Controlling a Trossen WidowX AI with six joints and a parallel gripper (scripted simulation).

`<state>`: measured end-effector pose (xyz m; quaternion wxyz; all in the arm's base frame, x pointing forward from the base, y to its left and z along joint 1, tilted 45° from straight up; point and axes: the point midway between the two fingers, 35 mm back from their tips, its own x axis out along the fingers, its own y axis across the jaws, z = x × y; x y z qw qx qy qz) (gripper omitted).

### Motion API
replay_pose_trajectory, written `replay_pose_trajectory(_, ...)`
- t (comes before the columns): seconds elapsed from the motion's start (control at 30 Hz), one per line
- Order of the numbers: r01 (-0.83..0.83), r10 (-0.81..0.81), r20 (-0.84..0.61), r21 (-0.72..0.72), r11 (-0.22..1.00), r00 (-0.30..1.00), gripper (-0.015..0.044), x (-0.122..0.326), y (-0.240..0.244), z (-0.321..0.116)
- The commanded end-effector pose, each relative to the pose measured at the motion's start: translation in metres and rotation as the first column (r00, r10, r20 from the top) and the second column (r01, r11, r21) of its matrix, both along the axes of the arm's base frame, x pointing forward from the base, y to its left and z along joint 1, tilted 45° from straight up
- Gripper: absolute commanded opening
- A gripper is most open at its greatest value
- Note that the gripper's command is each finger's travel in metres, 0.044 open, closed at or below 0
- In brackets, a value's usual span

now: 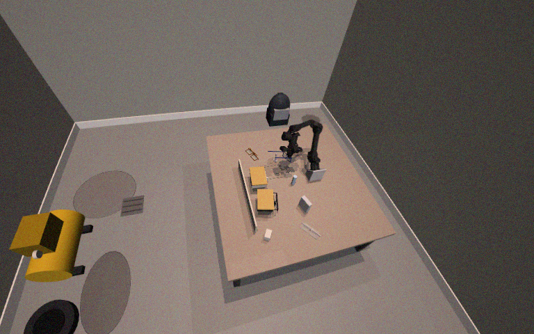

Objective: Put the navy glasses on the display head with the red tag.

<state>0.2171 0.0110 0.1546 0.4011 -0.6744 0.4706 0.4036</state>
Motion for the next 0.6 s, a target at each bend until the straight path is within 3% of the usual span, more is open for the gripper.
replay_pose_trajectory(0.0,0.038,-0.038,-0.015,-0.022,0.999,0.999,0.0,0.007,0.006,-0.008)
replay_pose_trajectory(0.57,0.163,-0.174,-0.064,-0.155,0.974,0.983,0.0,0.027,0.034,-0.052)
